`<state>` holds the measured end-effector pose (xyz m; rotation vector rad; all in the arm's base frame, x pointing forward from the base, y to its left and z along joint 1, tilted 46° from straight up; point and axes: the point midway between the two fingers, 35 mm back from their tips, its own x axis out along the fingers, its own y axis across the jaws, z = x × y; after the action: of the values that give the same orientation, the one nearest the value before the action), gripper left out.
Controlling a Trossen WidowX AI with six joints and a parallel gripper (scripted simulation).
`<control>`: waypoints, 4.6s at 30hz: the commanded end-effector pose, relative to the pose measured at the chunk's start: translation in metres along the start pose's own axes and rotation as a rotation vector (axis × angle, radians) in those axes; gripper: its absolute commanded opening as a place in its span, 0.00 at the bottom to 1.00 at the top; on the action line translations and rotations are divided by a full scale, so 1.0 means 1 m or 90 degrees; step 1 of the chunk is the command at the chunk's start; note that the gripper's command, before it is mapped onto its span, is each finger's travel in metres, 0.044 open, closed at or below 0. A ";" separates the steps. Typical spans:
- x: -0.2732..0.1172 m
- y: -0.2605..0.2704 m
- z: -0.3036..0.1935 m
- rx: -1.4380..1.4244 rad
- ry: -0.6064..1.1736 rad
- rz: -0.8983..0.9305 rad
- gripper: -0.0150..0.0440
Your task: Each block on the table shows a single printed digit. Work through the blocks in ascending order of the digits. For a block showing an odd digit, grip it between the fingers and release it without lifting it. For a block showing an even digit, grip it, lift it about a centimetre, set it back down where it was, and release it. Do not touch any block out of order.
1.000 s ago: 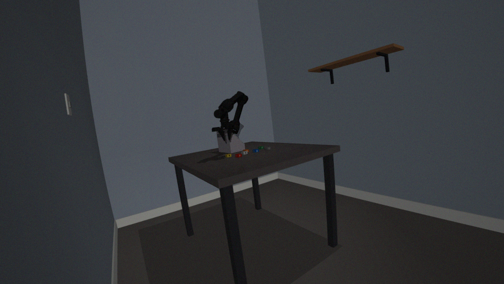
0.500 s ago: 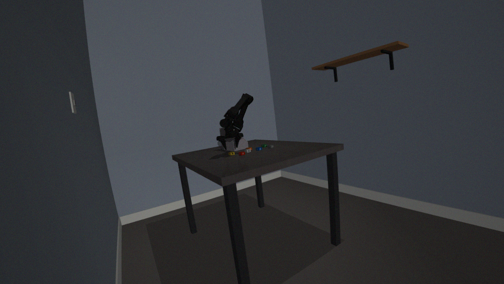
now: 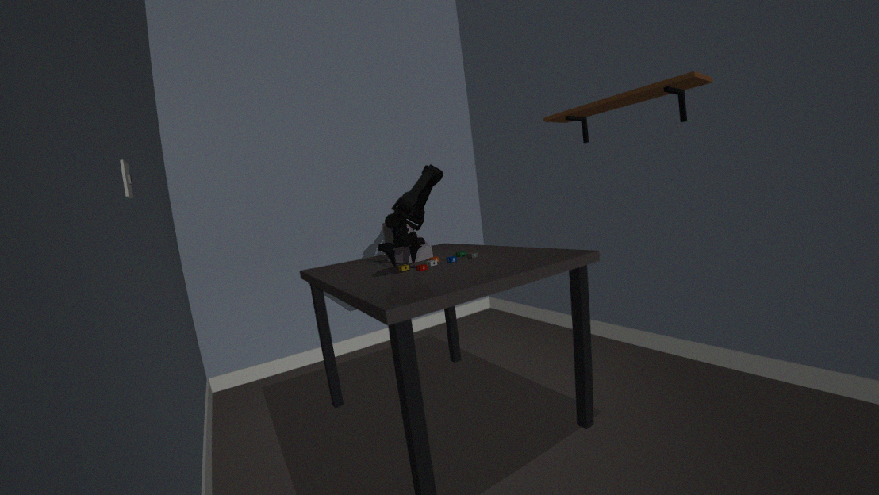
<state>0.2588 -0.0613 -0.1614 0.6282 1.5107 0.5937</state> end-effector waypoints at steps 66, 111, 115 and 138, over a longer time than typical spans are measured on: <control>-0.001 0.001 -0.001 0.005 -0.001 0.004 0.46; -0.107 -0.001 -0.001 0.006 0.000 0.001 0.62; -0.107 -0.001 -0.001 0.006 0.000 0.001 0.46; -0.107 0.203 0.043 0.006 0.000 0.009 0.46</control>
<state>0.3135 -0.0197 0.0345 0.6151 1.5009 0.5939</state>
